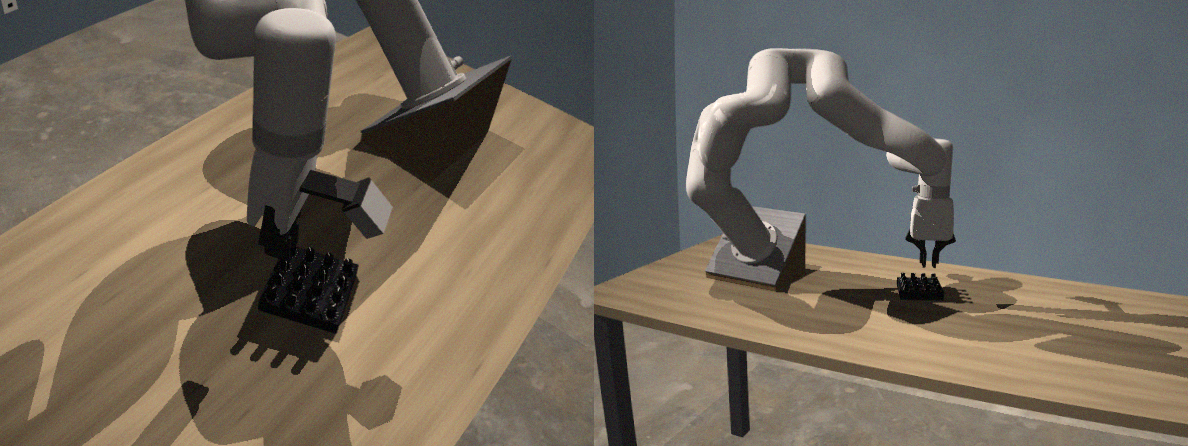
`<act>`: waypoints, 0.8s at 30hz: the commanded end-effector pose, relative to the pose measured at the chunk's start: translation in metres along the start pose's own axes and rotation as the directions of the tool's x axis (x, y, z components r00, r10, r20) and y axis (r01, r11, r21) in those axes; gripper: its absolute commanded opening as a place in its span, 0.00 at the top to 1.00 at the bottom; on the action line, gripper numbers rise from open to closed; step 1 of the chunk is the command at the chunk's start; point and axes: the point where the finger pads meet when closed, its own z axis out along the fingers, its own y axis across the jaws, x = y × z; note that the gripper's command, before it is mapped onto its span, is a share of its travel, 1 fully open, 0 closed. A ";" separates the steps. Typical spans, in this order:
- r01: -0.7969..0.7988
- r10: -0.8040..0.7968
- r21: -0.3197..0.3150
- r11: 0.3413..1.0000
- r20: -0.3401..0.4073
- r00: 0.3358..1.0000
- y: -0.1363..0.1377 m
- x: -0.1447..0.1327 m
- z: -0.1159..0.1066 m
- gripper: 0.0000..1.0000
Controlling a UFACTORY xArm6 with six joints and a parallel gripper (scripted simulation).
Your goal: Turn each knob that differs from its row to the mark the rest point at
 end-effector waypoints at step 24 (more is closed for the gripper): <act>-0.001 0.001 -0.003 1.000 0.000 1.000 0.001 0.000 0.005 0.81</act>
